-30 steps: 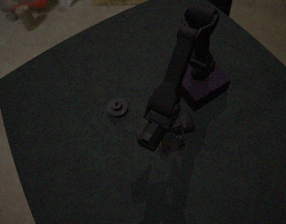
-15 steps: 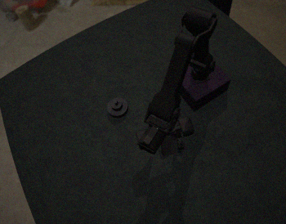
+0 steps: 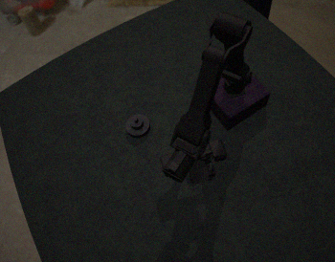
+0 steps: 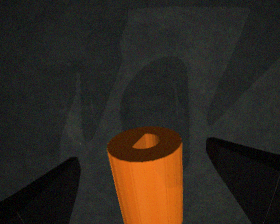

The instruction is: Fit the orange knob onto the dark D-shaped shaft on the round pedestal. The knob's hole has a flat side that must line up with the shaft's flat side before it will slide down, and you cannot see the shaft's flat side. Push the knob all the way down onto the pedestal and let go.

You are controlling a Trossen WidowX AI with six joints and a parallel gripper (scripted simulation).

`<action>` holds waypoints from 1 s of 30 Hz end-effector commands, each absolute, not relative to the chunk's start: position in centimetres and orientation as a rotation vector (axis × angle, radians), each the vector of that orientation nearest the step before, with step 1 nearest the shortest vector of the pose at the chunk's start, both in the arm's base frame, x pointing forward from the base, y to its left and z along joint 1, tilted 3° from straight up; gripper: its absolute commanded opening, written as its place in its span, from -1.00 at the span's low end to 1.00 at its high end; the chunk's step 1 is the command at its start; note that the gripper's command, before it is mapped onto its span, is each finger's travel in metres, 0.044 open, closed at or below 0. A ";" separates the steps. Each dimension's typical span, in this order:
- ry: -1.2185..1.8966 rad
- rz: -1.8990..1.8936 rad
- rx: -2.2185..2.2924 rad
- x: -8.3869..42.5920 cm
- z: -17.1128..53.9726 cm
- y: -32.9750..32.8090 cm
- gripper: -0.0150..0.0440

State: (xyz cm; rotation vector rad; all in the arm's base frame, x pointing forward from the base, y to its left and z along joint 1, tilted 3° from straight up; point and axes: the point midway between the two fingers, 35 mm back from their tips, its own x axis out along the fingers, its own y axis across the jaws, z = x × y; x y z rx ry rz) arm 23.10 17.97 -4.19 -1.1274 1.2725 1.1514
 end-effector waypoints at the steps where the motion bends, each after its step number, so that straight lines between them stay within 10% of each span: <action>1: 1.271 1.150 -1.137 23.1 -4.3 17.9 0.64; 5: 1.271 1.150 -1.137 23.1 -4.3 17.9 0.32; 30: 1.223 1.178 -1.084 23.1 -4.0 17.6 0.11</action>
